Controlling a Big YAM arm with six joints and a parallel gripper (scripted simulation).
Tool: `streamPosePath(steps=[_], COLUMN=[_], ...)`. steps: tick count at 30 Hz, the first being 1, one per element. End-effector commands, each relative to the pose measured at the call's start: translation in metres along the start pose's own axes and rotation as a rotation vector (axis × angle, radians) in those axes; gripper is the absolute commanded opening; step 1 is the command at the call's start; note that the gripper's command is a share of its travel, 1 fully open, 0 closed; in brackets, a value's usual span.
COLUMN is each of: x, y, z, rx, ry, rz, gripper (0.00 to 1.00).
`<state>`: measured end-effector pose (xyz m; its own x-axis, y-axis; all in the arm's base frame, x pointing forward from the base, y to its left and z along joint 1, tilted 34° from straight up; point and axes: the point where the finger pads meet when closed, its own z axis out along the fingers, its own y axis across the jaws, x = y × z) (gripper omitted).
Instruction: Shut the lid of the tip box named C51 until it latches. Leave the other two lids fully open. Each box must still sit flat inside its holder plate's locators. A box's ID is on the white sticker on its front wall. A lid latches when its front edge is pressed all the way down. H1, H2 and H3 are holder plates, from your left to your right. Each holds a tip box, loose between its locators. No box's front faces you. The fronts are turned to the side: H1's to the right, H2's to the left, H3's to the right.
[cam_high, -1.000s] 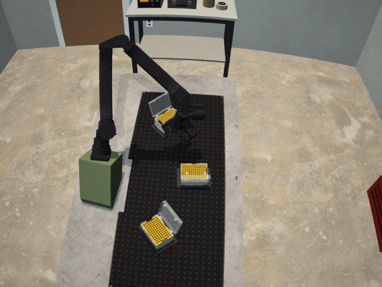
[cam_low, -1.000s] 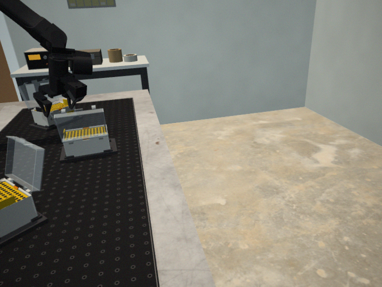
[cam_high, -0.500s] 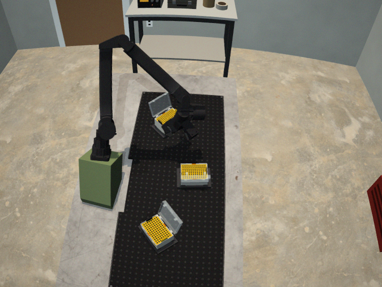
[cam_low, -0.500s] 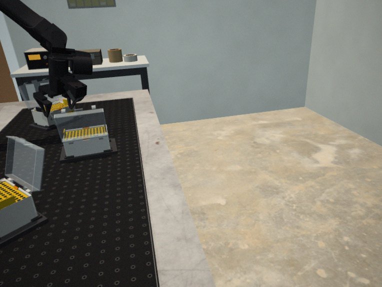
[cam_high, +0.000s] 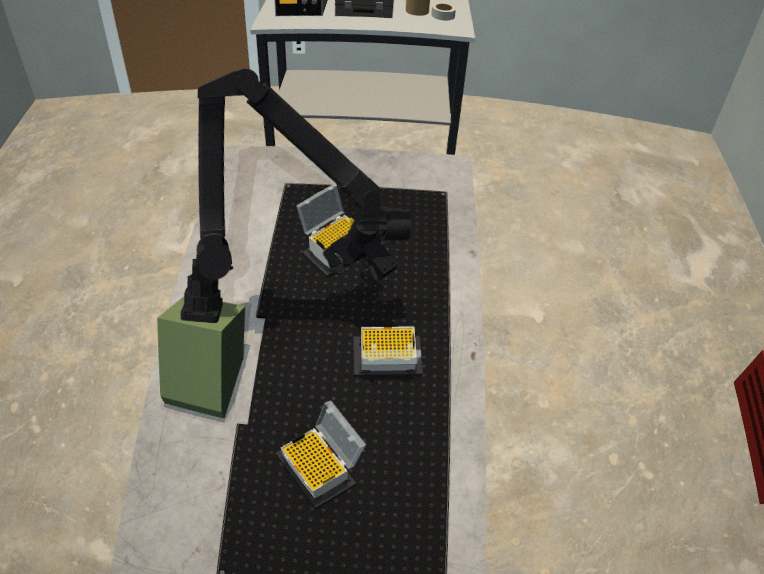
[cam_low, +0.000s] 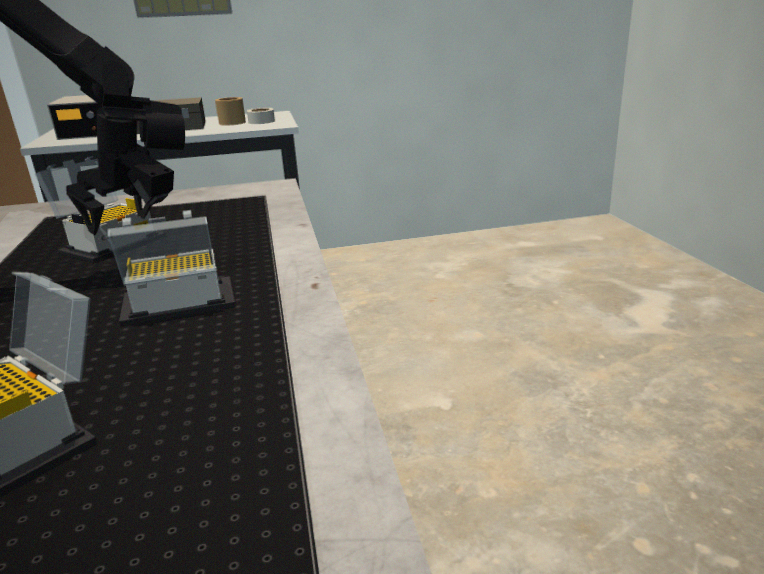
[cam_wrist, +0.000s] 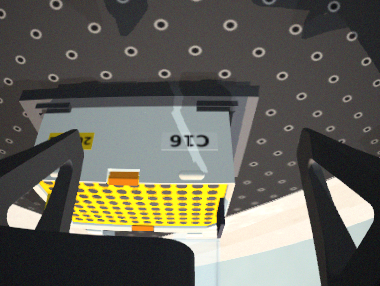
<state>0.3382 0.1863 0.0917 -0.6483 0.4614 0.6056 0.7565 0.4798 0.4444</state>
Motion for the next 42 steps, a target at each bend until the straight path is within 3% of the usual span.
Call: streamPosePath(steps=[1,15,16,30,33,42], x=[-0.001,-0.001,0.000,0.026,0.021,0.045], y=[0.009,0.009,0.018,0.018,0.014,0.016], z=[-0.005,-0.005,-0.022,-0.089,-0.088,-0.137], rx=[-0.014,-0.014,-0.036,-0.035,-0.021,-0.033], ry=[-0.010,-0.010,-0.026,-0.033,-0.020,-0.037], rz=[-0.006,-0.006,-0.022,-0.029,-0.008,-0.031], gripper=[1.00,1.00,1.00,1.00,1.00,1.00])
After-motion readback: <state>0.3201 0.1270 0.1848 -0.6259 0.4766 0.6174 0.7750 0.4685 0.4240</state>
